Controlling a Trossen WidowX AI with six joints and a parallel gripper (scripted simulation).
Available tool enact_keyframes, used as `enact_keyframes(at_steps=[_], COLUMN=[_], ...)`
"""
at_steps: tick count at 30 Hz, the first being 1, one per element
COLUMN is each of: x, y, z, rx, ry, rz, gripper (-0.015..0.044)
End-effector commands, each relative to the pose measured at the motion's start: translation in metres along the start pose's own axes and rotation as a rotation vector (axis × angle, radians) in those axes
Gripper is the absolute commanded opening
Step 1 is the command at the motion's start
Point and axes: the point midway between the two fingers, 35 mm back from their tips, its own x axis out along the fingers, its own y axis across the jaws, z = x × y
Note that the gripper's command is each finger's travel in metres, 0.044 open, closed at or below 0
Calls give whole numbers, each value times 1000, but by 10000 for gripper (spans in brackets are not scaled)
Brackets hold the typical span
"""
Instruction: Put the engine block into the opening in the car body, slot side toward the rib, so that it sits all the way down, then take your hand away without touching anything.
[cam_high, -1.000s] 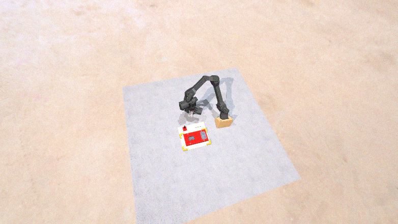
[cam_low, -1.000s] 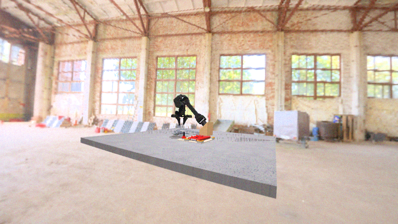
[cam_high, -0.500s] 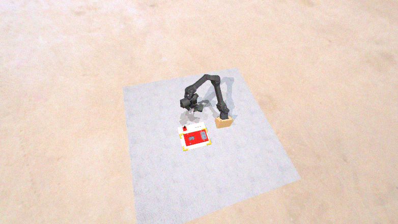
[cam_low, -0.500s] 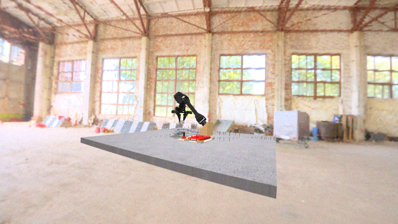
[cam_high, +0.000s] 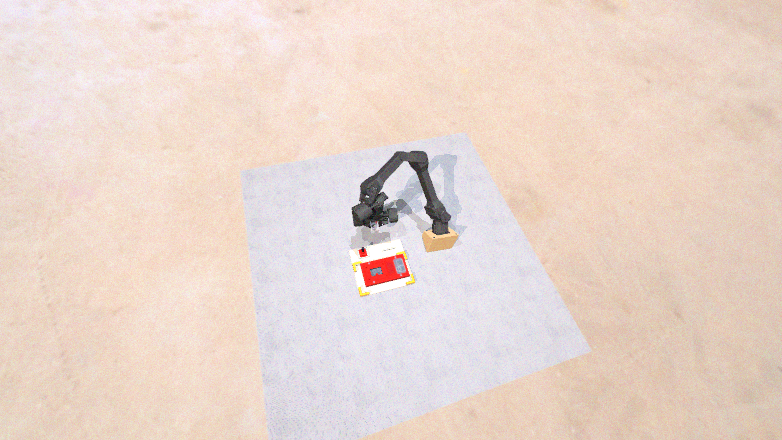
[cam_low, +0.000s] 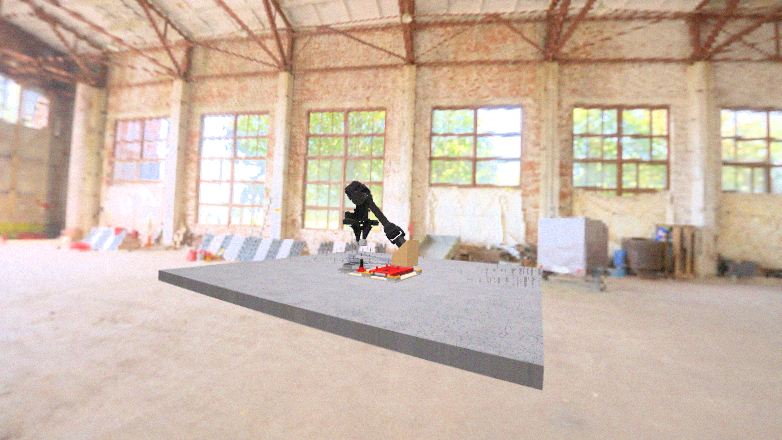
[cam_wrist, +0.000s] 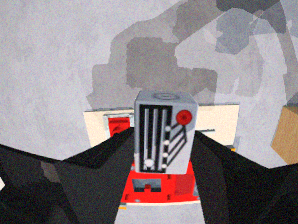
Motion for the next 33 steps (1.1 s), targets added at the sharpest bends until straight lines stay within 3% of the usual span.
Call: enact_keyframes(at_steps=[1, 33], x=[4, 39], y=[5, 17], z=[-15, -111], rx=[-141, -1099], ry=[7, 9], rz=[0, 7], gripper=[0, 0])
